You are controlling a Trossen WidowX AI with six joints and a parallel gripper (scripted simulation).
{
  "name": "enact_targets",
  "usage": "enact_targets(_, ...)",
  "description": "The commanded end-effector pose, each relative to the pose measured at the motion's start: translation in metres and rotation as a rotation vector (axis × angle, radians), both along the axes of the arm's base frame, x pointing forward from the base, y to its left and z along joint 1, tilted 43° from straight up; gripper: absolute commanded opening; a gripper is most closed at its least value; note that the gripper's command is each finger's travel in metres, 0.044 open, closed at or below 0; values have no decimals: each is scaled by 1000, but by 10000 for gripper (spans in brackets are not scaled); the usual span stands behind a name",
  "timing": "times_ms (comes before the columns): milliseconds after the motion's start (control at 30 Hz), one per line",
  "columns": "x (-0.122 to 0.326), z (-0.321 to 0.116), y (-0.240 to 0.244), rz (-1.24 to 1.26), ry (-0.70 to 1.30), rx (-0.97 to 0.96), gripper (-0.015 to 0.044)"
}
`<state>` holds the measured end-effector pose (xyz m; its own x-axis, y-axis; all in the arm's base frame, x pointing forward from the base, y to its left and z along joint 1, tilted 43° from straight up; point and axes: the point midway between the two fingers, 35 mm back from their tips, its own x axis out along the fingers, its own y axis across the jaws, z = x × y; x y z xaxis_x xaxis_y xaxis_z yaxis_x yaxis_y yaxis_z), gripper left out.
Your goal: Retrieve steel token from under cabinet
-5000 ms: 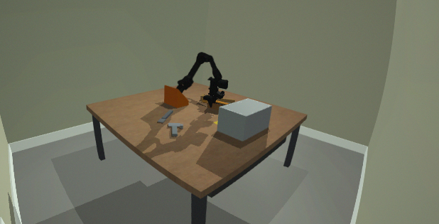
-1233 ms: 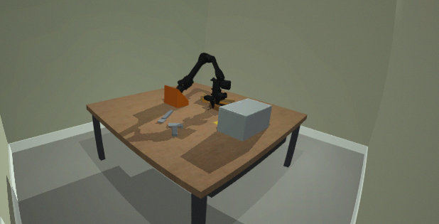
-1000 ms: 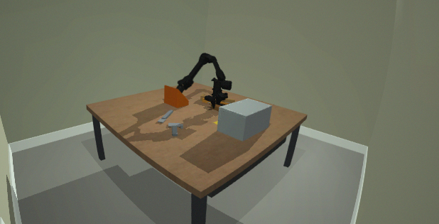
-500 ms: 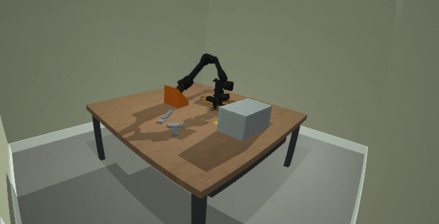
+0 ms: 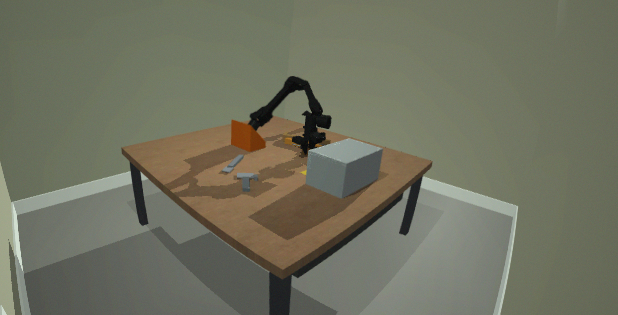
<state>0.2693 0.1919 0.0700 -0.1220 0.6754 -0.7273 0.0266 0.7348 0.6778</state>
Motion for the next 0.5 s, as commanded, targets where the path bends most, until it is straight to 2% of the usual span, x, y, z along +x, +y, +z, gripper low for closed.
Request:
enact_targets(0,6,0,1,2,-5,2,0)
enact_targets(467,22,-2,2,1,-6,2,0)
